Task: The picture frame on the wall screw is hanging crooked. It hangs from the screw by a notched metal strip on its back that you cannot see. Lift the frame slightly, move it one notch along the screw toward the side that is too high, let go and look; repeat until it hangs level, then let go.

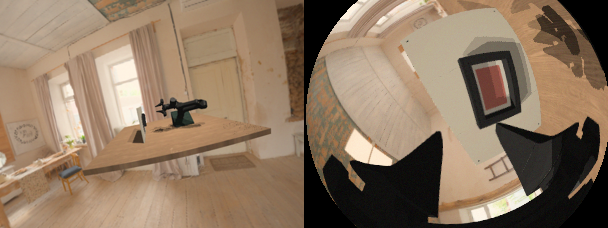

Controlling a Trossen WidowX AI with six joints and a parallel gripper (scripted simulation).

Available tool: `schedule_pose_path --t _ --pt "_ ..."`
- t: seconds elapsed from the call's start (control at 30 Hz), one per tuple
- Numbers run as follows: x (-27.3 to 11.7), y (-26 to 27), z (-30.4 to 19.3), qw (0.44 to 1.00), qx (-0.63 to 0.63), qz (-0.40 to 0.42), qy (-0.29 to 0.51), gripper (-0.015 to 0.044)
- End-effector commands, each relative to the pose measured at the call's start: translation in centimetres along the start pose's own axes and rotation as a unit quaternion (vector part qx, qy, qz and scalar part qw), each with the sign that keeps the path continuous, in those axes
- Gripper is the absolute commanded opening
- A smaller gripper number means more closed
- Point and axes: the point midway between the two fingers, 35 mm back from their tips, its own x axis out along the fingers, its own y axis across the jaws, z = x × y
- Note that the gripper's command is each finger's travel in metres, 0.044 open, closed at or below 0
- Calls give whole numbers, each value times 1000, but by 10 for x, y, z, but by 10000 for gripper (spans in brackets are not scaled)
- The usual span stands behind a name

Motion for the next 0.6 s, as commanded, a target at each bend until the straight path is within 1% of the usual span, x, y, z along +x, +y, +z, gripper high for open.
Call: schedule_pose_path --t 0.0,0.23,0.57 --pt "-17 0 3 1000 16 -4 -2 260" --pt "-44 -2 9 999 37 -5 -2 260" --pt "-45 -2 9 999 38 -5 -2 260"
